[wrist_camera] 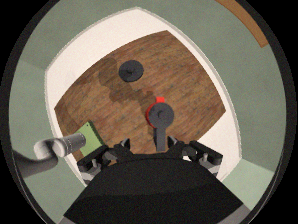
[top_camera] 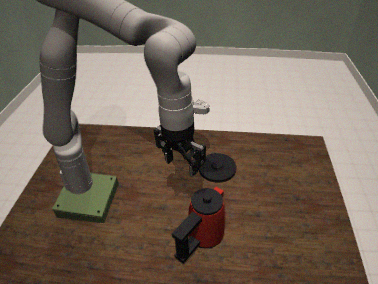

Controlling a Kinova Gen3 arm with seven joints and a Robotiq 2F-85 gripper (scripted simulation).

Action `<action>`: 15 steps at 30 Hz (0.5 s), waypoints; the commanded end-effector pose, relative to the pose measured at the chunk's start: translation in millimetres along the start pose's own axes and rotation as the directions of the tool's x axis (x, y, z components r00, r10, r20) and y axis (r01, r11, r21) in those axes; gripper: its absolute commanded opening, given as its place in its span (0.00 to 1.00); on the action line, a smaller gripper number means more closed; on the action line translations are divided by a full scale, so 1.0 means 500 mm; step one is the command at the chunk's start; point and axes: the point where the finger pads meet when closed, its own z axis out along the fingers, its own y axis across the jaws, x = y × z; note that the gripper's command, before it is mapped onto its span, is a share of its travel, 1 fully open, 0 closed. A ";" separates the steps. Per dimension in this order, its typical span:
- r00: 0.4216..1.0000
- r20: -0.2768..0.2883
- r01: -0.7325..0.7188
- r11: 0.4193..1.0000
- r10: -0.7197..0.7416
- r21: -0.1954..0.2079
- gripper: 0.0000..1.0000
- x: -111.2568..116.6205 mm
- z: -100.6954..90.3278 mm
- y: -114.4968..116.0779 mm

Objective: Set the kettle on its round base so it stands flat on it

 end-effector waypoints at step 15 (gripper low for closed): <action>1.000 0.022 -0.022 1.000 0.022 0.010 0.80 -0.039 0.027 0.099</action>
